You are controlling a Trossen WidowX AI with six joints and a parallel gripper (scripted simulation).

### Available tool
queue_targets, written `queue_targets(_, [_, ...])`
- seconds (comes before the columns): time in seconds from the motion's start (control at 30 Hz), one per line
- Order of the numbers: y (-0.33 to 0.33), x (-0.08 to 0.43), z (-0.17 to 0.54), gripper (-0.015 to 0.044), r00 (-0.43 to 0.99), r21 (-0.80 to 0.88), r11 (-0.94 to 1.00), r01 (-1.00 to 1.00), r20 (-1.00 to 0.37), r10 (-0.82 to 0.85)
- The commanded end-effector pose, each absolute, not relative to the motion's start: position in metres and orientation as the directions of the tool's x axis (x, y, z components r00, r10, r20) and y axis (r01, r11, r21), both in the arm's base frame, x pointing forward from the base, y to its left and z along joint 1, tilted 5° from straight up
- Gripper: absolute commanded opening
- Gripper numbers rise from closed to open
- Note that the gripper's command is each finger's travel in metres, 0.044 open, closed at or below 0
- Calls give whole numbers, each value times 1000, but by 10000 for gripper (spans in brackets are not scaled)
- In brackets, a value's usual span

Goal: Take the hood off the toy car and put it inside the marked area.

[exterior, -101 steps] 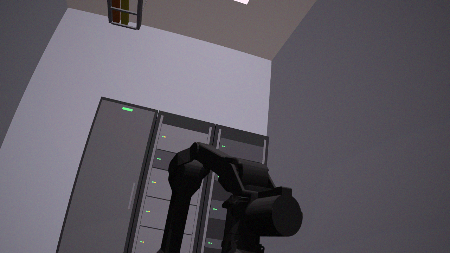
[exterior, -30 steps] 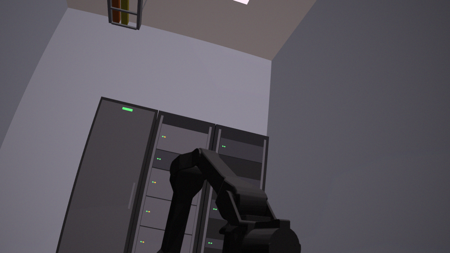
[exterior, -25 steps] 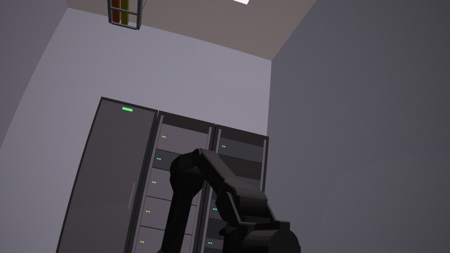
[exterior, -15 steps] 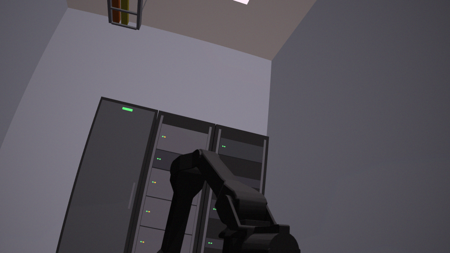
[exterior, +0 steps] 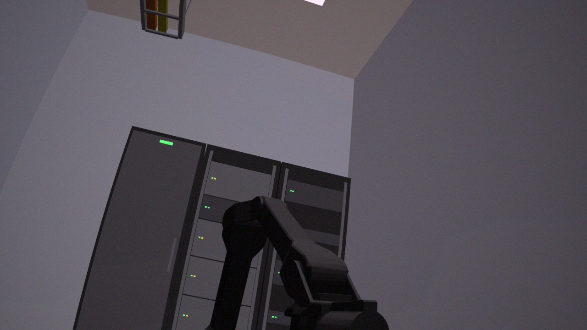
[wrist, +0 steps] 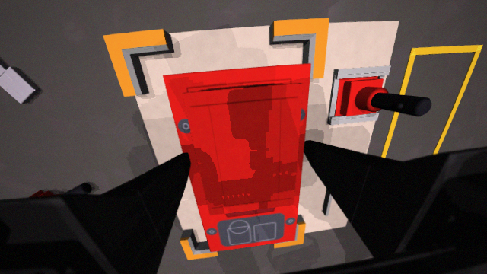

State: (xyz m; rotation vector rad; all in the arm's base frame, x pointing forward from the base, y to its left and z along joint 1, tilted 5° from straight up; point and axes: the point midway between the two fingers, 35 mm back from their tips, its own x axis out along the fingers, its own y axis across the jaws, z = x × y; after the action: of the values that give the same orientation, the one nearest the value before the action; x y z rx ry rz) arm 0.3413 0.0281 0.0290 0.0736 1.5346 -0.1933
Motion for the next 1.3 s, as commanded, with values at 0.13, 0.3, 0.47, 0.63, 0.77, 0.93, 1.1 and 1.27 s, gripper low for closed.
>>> queue_targets(0.13, [28,341,24,440,22,-70,983,168,-997,-75])
queue_targets(0.3, [28,341,27,348,25,-73,983,171,-997,-79])
queue_targets(0.47, [28,341,27,315,25,-73,983,171,-997,-79])
queue_targets(0.63, [28,341,27,242,25,-73,983,171,-997,-79])
queue_targets(0.77, [28,341,29,137,24,-73,983,171,-997,-79])
queue_targets(0.93, [28,341,32,6,24,-73,983,171,-997,-79])
queue_targets(1.1, [29,341,35,0,24,-73,983,171,-997,-79])
queue_targets(1.27, [29,341,39,0,24,-73,983,171,-997,-79])
